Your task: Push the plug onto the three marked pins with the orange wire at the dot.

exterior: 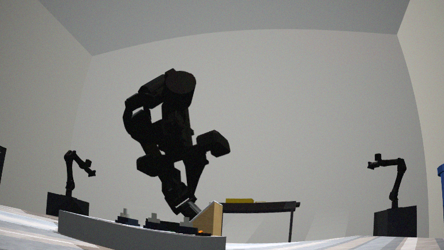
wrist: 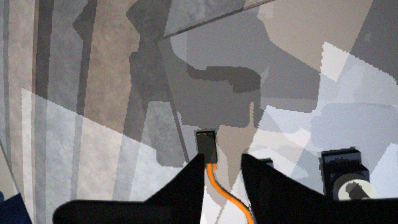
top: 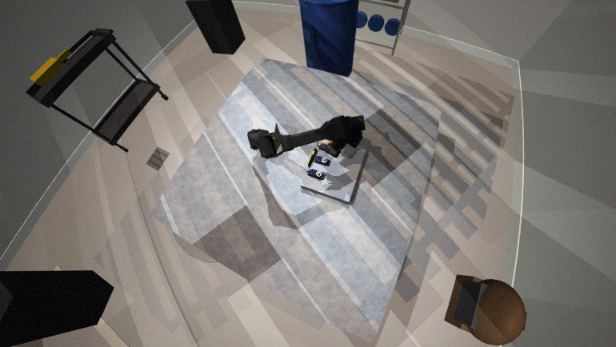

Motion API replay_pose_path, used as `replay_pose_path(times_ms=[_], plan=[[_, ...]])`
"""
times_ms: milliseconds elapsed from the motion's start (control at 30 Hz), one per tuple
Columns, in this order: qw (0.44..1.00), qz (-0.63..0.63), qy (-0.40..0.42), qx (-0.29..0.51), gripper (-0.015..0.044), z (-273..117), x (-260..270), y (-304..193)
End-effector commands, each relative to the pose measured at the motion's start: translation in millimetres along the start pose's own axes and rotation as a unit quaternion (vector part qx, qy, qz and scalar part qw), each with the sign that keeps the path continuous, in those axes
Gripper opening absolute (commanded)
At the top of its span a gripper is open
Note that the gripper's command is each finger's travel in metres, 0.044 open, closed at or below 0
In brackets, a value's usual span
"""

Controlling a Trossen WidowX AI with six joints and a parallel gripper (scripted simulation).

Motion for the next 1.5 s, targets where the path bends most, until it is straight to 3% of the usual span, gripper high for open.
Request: replay_pose_path(times_ms=[0,200,1100,1200,1467], plan=[[0.998,-0.021,-0.045,0.027,0.0115,15.6,17.4,-6.8],[0.989,-0.061,-0.116,0.061,0.0115,39.9,42.3,-21.9],[0.989,-0.062,-0.119,0.062,0.0115,79.3,33.1,-26.6],[0.989,-0.062,-0.119,0.062,0.0036,79.3,33.1,-26.6],[0.989,-0.062,-0.119,0.062,0.0000,74.4,34.6,-25.7]])
Point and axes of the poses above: the point midway between the two fingers, 35 mm back from their tips, its own z axis out along the fingers, its own x axis across the jaws, y = z × x, the point moved 5 cm from there along -z, back along the fingers, and after that the axes turned 9 degrees about -z, right-handed, at the moved point
